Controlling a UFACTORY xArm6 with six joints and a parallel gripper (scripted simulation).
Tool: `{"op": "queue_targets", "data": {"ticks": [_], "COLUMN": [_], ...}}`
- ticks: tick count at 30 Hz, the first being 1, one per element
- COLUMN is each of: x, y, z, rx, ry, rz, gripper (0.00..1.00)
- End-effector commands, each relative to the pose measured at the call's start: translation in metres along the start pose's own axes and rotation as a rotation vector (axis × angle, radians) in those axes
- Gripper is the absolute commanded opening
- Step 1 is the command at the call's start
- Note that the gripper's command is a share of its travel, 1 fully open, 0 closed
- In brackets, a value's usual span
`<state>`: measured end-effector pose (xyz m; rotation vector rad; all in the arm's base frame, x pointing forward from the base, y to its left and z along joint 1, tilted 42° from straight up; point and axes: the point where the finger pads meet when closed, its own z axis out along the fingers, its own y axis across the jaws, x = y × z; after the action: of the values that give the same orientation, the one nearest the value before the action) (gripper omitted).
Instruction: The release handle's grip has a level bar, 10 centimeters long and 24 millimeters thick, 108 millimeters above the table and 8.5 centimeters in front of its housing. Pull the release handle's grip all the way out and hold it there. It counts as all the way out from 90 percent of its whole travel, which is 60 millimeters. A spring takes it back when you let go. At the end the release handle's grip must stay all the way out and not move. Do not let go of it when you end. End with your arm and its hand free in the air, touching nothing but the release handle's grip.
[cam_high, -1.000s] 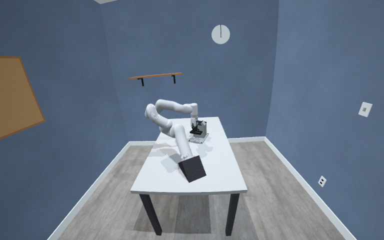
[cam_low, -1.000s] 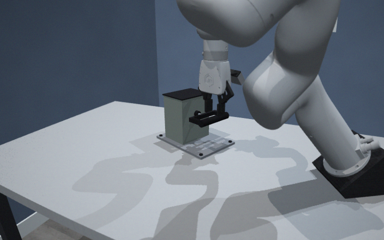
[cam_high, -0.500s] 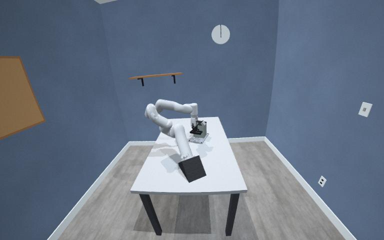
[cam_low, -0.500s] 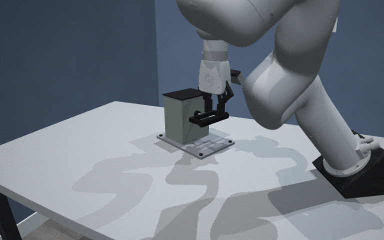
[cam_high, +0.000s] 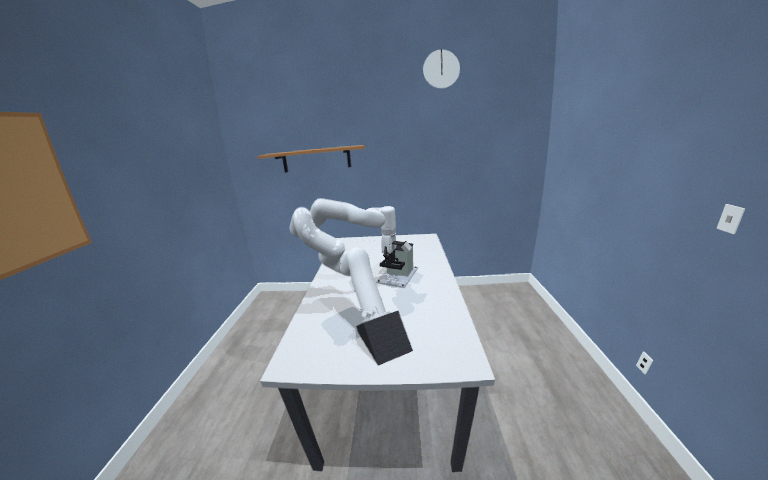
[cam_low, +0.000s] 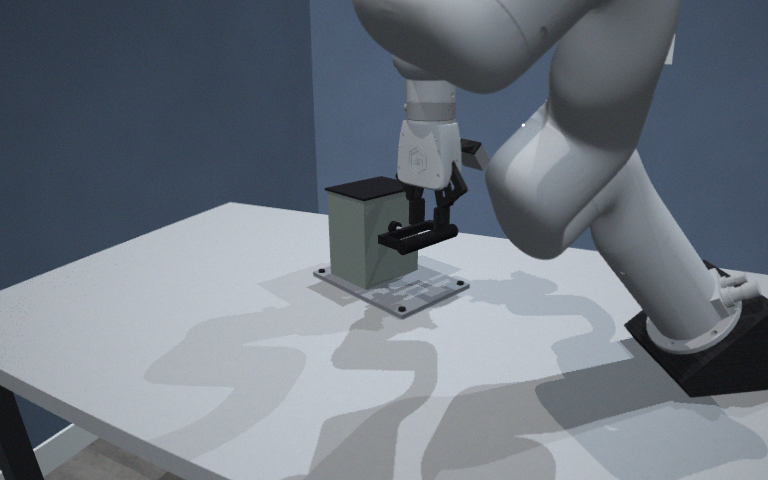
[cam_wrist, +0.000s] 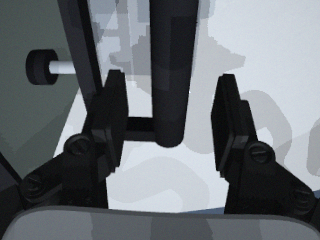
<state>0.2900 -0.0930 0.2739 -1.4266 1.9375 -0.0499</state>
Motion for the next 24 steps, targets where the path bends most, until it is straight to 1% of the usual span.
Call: {"op": "queue_targets", "data": {"ticks": [1,11,24], "x": [0.0,0.0,0.0], "y": [-0.001,-0.001,-0.001], "z": [0.0,0.006,0.021], "rx": [0.002,0.002,0.002], "ry": [0.001,0.001,0.001], "rz": [-0.001,-0.001,-0.001], "gripper": [0.52,0.52,0.52]}}
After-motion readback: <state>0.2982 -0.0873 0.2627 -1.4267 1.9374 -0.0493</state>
